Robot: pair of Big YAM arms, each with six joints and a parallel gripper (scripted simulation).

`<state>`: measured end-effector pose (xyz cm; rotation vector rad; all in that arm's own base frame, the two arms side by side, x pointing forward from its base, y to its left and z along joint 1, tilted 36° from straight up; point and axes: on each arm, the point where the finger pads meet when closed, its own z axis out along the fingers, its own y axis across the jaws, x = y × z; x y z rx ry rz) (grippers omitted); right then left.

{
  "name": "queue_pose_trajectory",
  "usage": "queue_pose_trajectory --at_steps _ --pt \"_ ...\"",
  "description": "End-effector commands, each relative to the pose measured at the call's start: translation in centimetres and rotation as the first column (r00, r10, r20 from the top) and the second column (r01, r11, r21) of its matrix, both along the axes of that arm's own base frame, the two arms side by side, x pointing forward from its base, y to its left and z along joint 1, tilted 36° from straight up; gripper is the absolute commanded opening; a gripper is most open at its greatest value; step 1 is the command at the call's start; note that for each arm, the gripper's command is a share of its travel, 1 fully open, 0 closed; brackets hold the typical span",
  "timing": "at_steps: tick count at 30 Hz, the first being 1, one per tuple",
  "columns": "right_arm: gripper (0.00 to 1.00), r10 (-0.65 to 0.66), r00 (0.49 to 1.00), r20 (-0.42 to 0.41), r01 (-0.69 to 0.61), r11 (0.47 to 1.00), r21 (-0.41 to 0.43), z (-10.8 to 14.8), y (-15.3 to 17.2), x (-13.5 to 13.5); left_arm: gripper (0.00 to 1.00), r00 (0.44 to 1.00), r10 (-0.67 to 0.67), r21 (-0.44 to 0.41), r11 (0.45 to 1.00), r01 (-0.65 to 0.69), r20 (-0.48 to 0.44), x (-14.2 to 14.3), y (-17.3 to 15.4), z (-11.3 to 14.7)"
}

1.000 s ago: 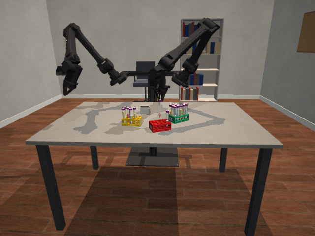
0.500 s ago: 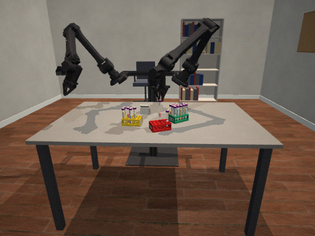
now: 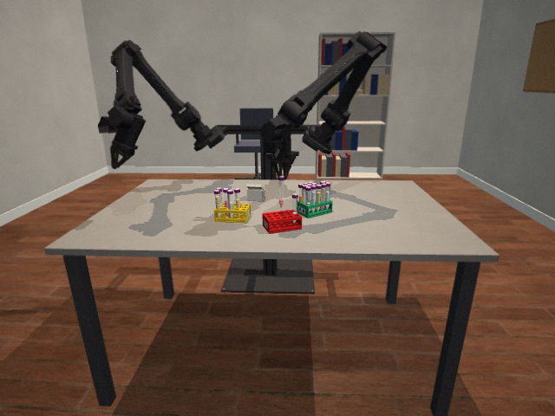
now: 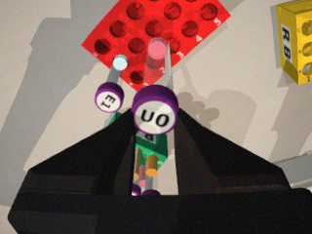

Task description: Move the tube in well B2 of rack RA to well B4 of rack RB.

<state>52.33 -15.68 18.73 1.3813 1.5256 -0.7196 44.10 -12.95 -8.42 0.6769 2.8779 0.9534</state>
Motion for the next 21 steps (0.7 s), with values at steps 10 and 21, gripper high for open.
queue_pose_trajectory --at_steps 10,21 --pt "0.3 0.003 1.0 0.029 -0.003 1.0 -0.001 1.2 0.2 0.7 0.0 1.0 -0.008 0.001 1.0 0.008 -0.002 -2.1 -1.2 -1.8" --pt "0.3 0.003 1.0 0.029 -0.003 1.0 -0.001 1.2 0.2 0.7 0.0 1.0 -0.008 0.001 1.0 0.008 -0.002 -3.4 -1.5 -2.2"
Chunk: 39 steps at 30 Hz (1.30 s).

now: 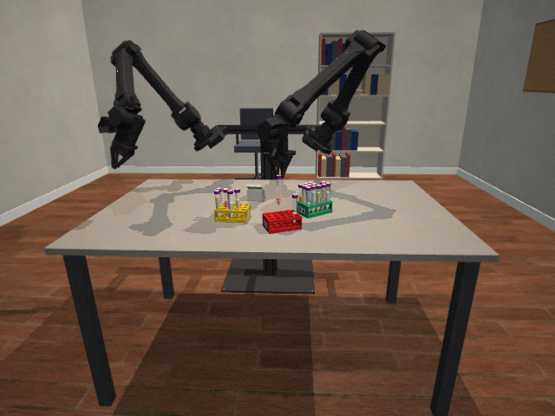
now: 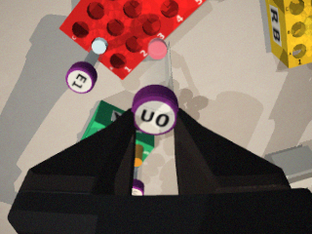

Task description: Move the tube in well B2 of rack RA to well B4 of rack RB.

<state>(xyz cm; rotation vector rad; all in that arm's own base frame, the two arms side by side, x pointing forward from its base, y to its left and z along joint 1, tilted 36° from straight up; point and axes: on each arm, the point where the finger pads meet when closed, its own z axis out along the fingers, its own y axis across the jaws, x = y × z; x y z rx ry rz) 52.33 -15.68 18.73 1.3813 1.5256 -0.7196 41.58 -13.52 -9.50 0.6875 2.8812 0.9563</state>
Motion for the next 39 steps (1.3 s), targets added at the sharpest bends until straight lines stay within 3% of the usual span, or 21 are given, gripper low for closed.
queue_pose_trajectory --at_steps 1,22,28,35,39 --pt "0.3 0.003 1.0 0.029 -0.003 1.0 -0.001 1.2 0.2 0.7 0.0 1.0 -0.004 -0.002 1.0 0.004 0.006 -1.0 -0.9 -1.2" --pt "0.3 0.003 1.0 0.029 -0.003 1.0 -0.001 1.2 0.2 0.7 0.0 1.0 -0.003 -0.002 1.0 0.003 0.006 -4.1 -1.6 -2.1" --pt "0.3 0.003 1.0 0.029 -0.003 1.0 -0.001 1.2 0.2 0.7 0.0 0.999 -0.003 -0.022 1.0 0.004 0.035 -4.7 -2.0 -0.9" --pt "0.3 0.003 1.0 0.029 -0.003 1.0 -0.001 1.2 0.2 0.7 0.0 0.964 0.206 -0.088 0.977 -0.194 0.168 -4.2 -2.0 -0.7" --pt "0.3 0.003 1.0 0.029 -0.003 1.0 -0.001 1.2 0.2 0.7 0.0 0.962 0.218 -0.081 0.975 -0.207 0.166 -5.2 -1.2 -0.8"
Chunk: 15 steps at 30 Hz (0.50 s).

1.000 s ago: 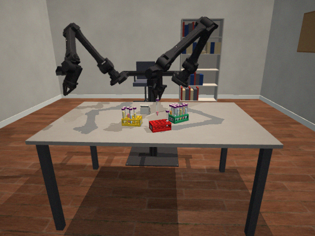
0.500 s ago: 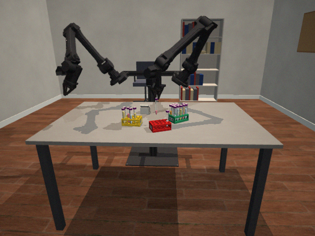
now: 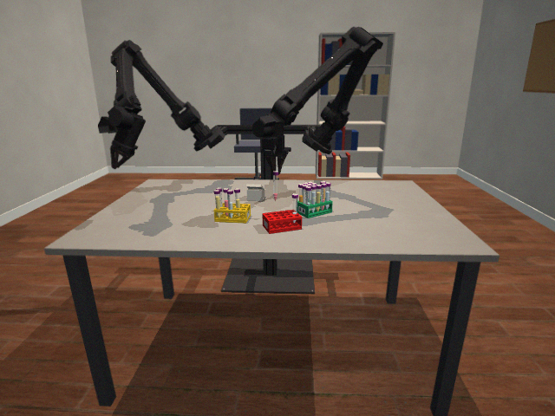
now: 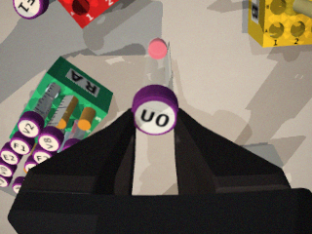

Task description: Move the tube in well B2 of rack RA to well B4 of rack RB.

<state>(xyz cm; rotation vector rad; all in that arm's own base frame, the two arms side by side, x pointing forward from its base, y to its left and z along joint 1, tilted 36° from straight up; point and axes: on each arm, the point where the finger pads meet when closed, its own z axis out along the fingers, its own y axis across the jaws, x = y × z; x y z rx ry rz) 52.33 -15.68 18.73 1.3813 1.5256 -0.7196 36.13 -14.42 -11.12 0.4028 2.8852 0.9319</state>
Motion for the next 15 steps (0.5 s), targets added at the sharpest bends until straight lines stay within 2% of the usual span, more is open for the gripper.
queue_pose_trajectory --at_steps 1,15 --pt "0.3 0.003 1.0 0.029 -0.003 1.0 -0.001 1.2 0.2 0.7 0.0 0.995 0.061 -0.032 0.998 -0.059 0.072 0.0 -0.1 0.9" --pt "0.3 0.003 1.0 0.029 -0.003 1.0 -0.001 1.2 0.2 0.7 0.0 0.994 0.078 -0.032 0.997 -0.076 0.07 -2.9 2.9 1.9"
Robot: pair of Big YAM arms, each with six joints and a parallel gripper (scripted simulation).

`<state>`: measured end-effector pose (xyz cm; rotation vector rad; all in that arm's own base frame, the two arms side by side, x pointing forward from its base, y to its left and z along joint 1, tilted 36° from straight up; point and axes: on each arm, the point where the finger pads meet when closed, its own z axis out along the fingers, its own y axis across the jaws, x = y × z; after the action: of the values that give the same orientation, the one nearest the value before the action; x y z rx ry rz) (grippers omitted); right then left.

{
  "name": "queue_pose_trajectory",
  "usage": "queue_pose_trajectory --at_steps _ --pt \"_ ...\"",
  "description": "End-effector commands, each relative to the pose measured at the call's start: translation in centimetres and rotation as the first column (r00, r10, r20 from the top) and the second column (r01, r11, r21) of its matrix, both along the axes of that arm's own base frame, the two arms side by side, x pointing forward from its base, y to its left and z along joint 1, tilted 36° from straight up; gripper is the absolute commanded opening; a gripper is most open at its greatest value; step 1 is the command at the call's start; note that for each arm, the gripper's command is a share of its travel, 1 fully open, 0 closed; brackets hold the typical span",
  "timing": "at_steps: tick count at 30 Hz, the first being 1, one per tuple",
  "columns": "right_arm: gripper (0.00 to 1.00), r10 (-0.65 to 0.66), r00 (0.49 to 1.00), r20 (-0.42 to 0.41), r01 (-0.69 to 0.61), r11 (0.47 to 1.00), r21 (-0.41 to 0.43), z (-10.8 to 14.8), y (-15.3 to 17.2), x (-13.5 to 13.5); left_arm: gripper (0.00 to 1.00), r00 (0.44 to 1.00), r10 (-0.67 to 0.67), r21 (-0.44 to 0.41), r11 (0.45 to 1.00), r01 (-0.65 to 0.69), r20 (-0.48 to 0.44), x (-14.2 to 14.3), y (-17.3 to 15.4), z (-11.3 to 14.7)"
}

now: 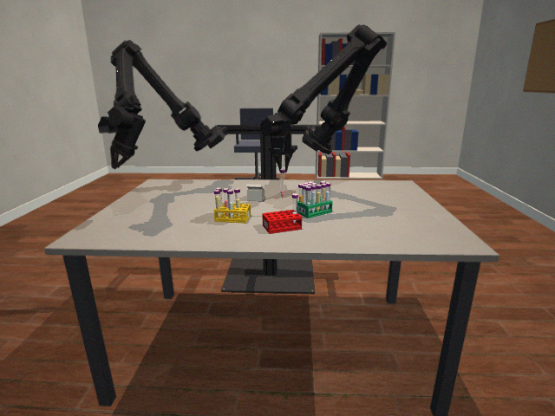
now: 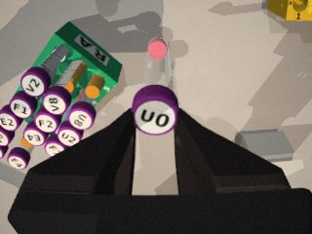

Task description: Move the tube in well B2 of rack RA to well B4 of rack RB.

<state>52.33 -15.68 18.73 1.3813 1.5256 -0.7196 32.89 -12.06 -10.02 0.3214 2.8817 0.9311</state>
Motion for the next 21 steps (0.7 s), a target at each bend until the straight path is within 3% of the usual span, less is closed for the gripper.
queue_pose_trajectory --at_steps 1,21 --pt "0.3 0.003 1.0 0.029 -0.003 1.0 -0.001 1.2 0.2 0.7 0.0 0.999 0.031 -0.025 0.999 -0.03 0.043 0.1 0.7 0.9" --pt "0.3 0.003 1.0 0.029 -0.003 1.0 -0.001 1.2 0.2 0.7 0.0 0.999 0.013 -0.02 1.0 -0.012 0.029 -4.5 4.3 2.3"
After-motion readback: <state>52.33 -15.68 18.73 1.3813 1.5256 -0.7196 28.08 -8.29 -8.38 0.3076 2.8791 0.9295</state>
